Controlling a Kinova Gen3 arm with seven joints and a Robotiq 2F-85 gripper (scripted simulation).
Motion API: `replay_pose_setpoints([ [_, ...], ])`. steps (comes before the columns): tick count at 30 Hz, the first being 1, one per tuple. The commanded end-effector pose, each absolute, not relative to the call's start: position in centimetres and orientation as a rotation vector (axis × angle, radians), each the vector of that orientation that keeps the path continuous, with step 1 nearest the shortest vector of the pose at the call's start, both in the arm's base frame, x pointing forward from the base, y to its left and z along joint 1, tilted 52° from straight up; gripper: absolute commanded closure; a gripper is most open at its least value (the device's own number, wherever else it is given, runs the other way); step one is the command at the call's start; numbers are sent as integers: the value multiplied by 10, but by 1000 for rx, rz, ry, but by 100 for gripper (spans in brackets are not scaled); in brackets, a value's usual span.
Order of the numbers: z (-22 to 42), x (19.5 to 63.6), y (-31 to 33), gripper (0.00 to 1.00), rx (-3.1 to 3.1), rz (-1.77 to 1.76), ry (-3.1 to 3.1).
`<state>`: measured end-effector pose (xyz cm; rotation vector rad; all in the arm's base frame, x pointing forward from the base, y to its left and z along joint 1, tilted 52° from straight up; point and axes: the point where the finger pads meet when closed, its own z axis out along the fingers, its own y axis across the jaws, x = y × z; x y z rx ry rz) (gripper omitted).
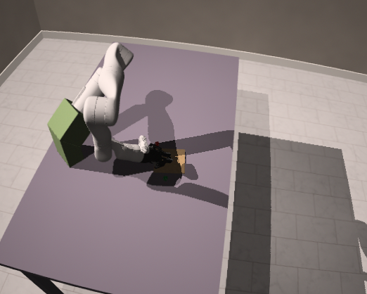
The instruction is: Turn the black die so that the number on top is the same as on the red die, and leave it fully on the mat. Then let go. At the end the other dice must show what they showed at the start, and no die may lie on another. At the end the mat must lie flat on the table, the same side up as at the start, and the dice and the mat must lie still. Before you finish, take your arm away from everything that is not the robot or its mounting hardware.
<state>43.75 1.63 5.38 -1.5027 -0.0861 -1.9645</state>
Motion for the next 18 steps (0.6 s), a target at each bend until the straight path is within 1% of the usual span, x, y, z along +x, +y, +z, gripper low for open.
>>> replay_pose_setpoints([
  [1,53,435,14,69,-1504,-1966,-85],
  [10,42,409,1,69,-1504,-1966,-85],
  [18,38,398,-5,69,-1504,-1966,-85],
])
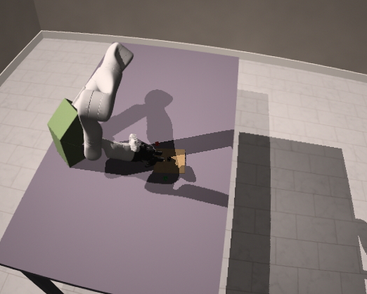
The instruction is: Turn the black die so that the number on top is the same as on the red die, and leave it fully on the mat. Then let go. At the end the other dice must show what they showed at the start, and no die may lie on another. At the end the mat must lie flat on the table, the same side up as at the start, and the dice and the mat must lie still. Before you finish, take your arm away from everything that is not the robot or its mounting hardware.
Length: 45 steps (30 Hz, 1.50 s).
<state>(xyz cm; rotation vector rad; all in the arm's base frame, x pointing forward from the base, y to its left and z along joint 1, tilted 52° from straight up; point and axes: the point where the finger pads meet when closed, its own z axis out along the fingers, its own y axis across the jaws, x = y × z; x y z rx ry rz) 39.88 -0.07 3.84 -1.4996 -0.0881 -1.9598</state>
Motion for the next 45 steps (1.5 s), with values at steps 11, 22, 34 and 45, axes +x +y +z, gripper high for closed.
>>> replay_pose_setpoints([
  [11,41,394,-9,69,-1504,-1966,-85],
  [22,69,371,-36,69,-1504,-1966,-85],
  [34,75,366,-41,69,-1505,-1965,-86],
  [45,72,365,-42,69,-1550,-1884,-133],
])
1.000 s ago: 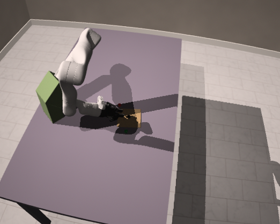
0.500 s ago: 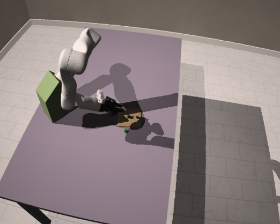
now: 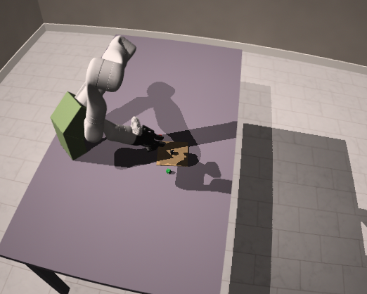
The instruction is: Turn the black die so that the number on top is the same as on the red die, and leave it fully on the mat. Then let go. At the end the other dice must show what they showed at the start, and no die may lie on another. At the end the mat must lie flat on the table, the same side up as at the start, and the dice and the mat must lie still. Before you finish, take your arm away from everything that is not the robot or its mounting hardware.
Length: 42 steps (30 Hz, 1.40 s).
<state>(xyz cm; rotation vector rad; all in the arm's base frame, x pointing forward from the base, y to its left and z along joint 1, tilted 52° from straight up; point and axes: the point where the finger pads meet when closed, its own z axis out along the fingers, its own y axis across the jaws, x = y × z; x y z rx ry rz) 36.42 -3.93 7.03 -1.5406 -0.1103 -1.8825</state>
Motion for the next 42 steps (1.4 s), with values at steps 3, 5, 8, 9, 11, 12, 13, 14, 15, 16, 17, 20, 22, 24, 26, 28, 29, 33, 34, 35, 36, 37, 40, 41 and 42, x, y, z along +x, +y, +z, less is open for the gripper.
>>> replay_pose_setpoints([
  [3,71,364,-43,69,-1586,-1820,-168],
  [5,71,363,-44,69,-1617,-1767,-196],
  [8,70,362,-45,69,-1674,-1674,-242],
  [9,70,362,-46,69,-1695,-1640,-258],
  [11,71,361,-47,69,-1741,-1570,-291],
  [12,72,361,-48,69,-1765,-1533,-307],
  [13,73,361,-49,69,-1790,-1496,-323],
  [14,74,362,-50,69,-1817,-1460,-339],
  [15,75,362,-51,69,-1843,-1423,-354],
  [16,75,362,-51,69,-1843,-1423,-354],
  [17,75,362,-51,69,-1843,-1423,-354],
  [20,81,364,-53,69,-1927,-1316,-397],
  [22,85,365,-55,69,-1984,-1249,-422],
  [24,91,367,-56,69,-2040,-1188,-444],
  [26,97,370,-57,69,-2095,-1134,-463],
  [28,103,372,-58,69,-2146,-1088,-479],
  [29,107,373,-58,69,-2171,-1067,-486],
  [33,116,377,-57,69,-2237,-1017,-503],
  [34,116,377,-57,69,-2237,-1017,-503],
  [35,119,378,-57,69,-2257,-1004,-508],
  [36,122,379,-57,69,-2275,-993,-512],
  [37,125,380,-57,69,-2292,-983,-515],
  [40,132,382,-56,69,-2332,-961,-523],
  [41,134,383,-56,69,-2342,-955,-524],
  [42,135,384,-55,69,-2351,-951,-526],
])
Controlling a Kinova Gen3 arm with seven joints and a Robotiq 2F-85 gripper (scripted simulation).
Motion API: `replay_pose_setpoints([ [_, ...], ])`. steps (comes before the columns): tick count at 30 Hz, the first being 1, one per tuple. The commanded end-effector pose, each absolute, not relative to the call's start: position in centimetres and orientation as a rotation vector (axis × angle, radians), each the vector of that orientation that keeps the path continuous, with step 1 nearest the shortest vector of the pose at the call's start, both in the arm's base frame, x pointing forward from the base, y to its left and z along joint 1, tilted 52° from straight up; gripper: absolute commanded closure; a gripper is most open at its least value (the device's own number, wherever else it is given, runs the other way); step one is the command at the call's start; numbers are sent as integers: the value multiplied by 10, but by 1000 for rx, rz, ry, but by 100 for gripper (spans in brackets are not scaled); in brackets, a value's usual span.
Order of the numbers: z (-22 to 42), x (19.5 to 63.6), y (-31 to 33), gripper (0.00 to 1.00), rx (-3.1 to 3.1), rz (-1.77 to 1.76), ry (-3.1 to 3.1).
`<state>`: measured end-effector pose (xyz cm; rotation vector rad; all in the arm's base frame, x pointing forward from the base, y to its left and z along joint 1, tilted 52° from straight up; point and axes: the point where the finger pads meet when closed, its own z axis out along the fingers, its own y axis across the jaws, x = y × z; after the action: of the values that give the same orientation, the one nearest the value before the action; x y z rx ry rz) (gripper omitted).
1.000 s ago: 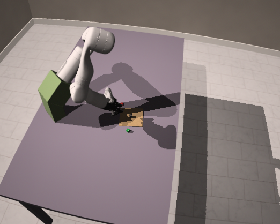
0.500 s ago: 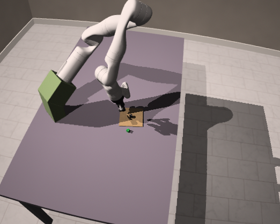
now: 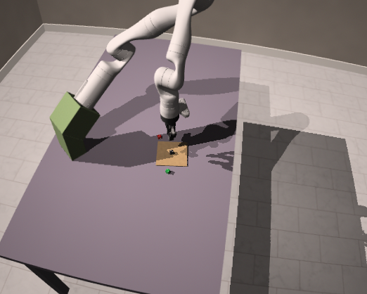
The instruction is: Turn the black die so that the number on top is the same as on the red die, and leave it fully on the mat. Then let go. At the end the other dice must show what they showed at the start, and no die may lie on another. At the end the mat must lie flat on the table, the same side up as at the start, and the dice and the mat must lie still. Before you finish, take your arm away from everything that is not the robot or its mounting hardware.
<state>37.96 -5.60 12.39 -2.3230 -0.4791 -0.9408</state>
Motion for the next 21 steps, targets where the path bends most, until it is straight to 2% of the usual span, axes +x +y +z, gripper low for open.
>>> replay_pose_setpoints([
  [1,136,384,-55,69,-2358,-948,-527],
  [11,140,385,-55,69,-2377,-939,-530],
  [12,140,385,-55,0,-2377,-939,-530],
  [21,140,385,-55,0,-2377,-939,-530],
])
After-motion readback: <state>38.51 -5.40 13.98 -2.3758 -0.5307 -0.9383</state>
